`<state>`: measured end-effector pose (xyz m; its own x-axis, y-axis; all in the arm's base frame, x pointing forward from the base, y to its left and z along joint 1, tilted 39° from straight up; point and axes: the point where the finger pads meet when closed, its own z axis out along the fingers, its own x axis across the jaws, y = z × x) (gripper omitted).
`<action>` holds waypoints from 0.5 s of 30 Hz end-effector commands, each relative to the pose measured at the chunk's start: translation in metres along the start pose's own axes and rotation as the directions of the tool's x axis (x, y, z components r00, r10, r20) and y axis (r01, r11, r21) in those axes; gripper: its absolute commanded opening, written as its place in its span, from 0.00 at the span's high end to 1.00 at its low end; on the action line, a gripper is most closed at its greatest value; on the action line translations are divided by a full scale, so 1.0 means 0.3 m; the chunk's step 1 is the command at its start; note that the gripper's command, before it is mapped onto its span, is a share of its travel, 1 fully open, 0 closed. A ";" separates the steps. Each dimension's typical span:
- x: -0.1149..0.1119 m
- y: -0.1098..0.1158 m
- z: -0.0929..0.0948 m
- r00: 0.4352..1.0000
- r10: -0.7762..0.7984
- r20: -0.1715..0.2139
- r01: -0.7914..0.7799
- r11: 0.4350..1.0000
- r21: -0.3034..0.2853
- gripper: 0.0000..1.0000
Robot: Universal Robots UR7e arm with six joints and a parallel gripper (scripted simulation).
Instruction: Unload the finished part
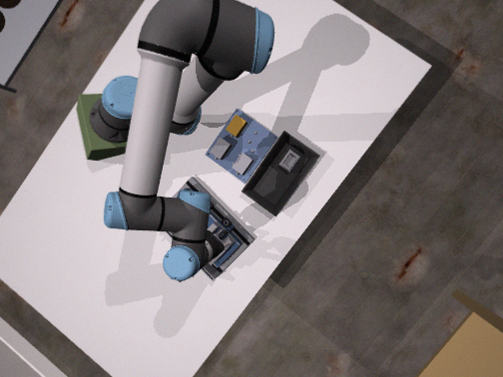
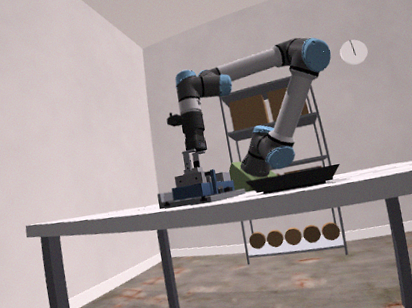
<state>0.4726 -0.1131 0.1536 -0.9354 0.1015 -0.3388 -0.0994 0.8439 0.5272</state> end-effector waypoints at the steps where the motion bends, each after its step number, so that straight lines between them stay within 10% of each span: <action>1: -0.001 -0.001 -0.001 1.000 0.000 0.001 0.000 1.000 0.001 0.00; 11: -0.001 -0.001 -0.001 1.000 0.000 0.001 0.000 1.000 0.001 0.00; 12: -0.001 -0.001 -0.001 1.000 0.000 0.001 0.000 1.000 0.001 1.00; 15: -0.001 -0.001 -0.001 1.000 0.000 0.001 0.000 1.000 0.001 1.00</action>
<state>0.4726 -0.1131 0.1536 -0.9354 0.1015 -0.3388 -0.0994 0.8439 0.5272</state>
